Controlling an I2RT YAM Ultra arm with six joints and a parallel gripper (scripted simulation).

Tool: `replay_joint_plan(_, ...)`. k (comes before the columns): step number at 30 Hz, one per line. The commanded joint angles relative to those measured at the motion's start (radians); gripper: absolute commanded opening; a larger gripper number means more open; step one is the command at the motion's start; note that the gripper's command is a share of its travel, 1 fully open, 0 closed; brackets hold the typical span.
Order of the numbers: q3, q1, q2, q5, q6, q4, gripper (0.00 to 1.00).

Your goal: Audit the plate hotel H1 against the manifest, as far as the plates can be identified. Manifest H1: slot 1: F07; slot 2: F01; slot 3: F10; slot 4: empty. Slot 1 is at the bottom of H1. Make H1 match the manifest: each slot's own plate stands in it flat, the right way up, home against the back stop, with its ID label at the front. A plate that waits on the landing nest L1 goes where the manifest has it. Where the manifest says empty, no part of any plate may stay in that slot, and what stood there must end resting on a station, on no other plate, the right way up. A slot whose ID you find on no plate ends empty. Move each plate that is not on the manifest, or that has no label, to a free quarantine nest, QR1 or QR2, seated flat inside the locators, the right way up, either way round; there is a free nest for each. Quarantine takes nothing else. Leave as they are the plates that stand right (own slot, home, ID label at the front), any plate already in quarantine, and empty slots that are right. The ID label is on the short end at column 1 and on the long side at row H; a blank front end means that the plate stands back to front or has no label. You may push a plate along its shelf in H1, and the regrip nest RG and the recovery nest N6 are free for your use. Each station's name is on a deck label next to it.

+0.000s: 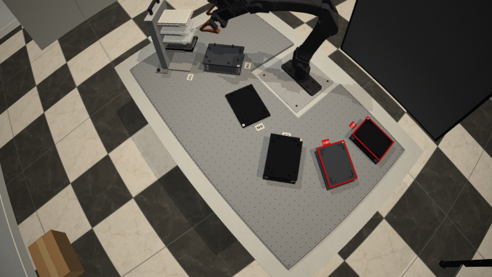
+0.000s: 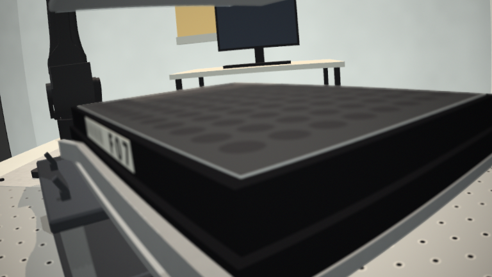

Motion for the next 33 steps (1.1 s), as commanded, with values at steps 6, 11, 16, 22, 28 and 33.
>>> replay_joint_plan(6, 0.003, 0.000, -0.006, 0.002, 0.002, 0.033, 1.00)
replay_joint_plan(11, 0.003, 0.000, -0.006, 0.002, 0.002, 0.033, 1.00)
replay_joint_plan(16, 0.003, 0.000, -0.006, 0.002, 0.002, 0.033, 1.00)
replay_joint_plan(22, 0.003, 0.000, -0.006, 0.002, 0.002, 0.033, 1.00)
replay_joint_plan(28, 0.003, 0.000, -0.006, 0.002, 0.002, 0.033, 1.00)
replay_joint_plan(33, 0.003, 0.000, -0.006, 0.002, 0.002, 0.033, 1.00)
